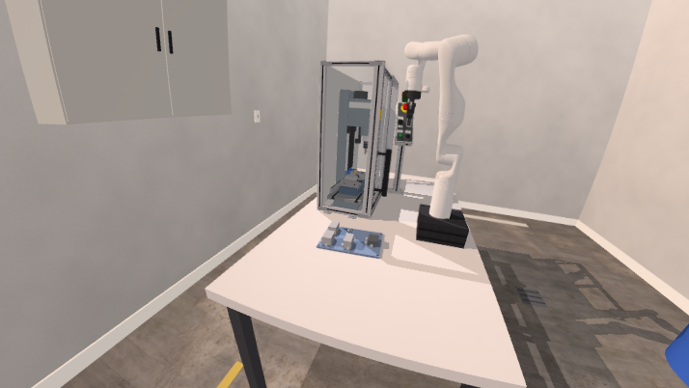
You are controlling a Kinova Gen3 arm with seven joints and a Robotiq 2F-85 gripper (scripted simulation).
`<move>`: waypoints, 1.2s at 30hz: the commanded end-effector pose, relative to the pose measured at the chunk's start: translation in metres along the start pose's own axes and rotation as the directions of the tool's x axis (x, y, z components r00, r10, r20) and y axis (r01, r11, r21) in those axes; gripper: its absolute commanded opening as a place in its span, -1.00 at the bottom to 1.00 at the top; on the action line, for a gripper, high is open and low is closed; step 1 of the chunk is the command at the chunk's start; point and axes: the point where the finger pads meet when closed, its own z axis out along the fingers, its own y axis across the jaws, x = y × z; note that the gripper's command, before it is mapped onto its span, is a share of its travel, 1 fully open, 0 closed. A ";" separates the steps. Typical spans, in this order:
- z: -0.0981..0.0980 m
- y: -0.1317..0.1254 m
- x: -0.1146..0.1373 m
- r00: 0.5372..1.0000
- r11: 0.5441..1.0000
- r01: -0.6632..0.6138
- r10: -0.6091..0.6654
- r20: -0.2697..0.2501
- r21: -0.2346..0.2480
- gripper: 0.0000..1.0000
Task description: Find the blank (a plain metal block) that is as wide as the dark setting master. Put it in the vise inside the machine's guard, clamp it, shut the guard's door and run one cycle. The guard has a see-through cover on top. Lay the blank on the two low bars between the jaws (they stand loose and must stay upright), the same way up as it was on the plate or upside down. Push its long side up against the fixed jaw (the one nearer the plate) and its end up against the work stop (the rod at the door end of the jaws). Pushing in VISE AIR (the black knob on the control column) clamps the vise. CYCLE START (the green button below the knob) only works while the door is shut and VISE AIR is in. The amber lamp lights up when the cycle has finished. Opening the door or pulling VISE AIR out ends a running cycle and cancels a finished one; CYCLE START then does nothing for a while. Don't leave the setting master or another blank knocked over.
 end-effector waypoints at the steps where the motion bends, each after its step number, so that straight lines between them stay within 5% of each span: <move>1: 0.000 0.000 0.000 1.000 1.000 0.000 0.000 0.001 0.000 -0.80; 24: 0.000 0.000 0.000 1.000 1.000 0.000 0.000 0.001 0.000 -0.80; 29: -0.001 -0.050 -0.006 0.999 0.974 0.038 -0.043 0.019 0.224 -0.80; 36: -0.001 -0.050 -0.006 0.999 0.974 0.038 -0.043 0.019 0.224 -0.80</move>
